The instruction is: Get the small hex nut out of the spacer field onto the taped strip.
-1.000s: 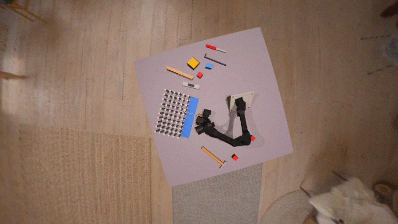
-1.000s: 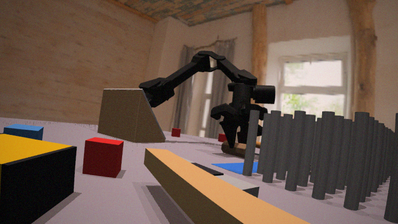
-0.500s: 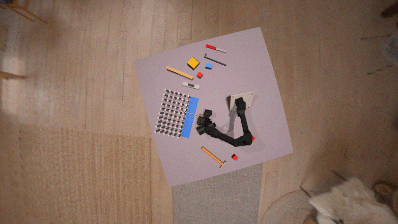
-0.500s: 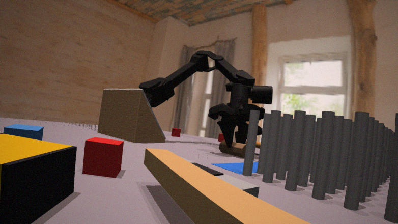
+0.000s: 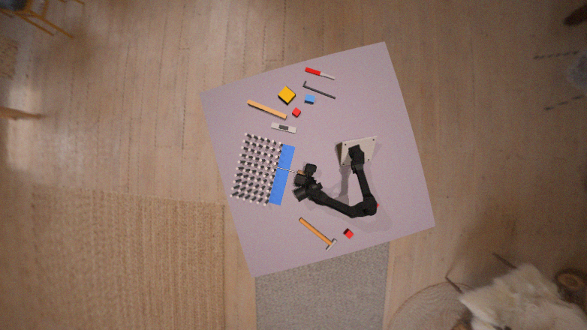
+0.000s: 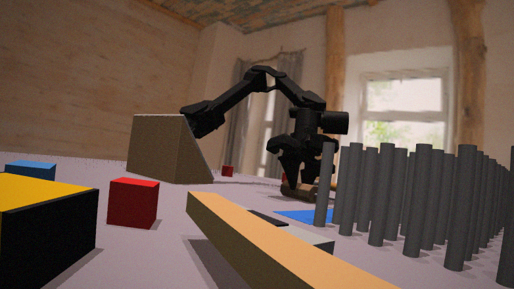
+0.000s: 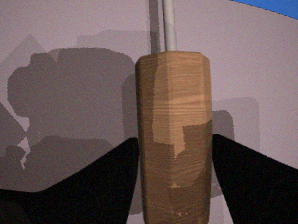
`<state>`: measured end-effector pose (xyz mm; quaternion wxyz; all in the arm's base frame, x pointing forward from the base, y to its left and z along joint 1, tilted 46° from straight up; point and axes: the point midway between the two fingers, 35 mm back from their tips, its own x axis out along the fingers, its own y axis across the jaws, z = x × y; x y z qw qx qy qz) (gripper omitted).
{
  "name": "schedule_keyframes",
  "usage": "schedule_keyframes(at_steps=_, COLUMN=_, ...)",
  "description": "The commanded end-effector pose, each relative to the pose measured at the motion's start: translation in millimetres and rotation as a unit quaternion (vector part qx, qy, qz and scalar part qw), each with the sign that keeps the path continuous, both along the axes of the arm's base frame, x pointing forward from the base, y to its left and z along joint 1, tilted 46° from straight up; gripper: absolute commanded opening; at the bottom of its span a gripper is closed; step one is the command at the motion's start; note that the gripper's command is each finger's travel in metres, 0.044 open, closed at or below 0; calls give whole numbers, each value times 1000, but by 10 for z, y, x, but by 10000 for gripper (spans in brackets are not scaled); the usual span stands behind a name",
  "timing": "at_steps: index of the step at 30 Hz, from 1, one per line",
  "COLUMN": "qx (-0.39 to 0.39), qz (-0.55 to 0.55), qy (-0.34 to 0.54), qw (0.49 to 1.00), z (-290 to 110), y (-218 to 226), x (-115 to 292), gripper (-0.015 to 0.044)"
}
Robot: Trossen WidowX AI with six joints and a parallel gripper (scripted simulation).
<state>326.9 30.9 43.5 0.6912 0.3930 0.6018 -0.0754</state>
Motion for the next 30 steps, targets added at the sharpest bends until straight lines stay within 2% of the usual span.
schedule_keyframes(at_steps=1, qx=-1, qz=-3, qy=1, qw=1000, z=9, y=12, x=-38, gripper=0)
schedule_keyframes(at_steps=30, qx=0, qz=-3, qy=2, qw=1000, z=59, y=107, x=-191, gripper=0)
